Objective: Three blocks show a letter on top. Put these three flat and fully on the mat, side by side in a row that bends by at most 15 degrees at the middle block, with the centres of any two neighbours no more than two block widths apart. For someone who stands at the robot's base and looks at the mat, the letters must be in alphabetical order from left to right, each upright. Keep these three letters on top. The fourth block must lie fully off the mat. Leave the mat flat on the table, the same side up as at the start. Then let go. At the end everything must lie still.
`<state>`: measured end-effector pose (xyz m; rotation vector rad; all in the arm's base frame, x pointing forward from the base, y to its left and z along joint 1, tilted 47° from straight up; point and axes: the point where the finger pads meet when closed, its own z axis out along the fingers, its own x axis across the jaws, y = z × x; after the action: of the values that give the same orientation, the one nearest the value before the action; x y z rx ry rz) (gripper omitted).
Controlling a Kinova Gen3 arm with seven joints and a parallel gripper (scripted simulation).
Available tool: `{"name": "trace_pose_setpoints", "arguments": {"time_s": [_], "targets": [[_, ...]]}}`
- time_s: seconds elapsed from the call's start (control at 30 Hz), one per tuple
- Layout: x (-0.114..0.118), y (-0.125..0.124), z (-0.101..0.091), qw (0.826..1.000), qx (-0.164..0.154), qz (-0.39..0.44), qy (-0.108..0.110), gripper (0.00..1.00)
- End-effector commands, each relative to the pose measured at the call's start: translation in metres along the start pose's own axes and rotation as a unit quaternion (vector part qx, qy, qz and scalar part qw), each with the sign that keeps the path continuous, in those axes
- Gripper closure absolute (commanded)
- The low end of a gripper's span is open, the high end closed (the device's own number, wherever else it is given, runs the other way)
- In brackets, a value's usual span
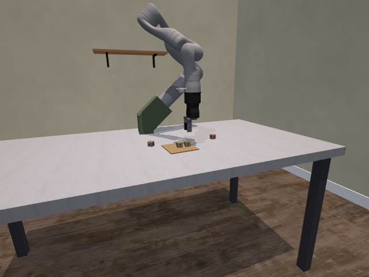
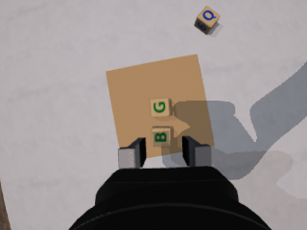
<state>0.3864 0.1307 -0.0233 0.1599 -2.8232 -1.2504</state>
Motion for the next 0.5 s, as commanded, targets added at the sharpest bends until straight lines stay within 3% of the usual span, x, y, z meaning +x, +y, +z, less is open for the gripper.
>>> {"name": "trace_pose_setpoints", "arguments": {"time_s": [0.0, 0.17, 0.2, 0.47], "targets": [[-0.0036, -0.0043, -0.0122, 1.0, 0.004, 0.003, -0.007, 0.21], [-0.0036, -0.0042, -0.0156, 1.0, 0.004, 0.003, -0.007, 0.21], [-0.0036, -0.0042, -0.0156, 1.0, 0.004, 0.003, -0.007, 0.0], [-0.0036, -0.0042, -0.0156, 1.0, 0.004, 0.003, -0.007, 0.0]]}}
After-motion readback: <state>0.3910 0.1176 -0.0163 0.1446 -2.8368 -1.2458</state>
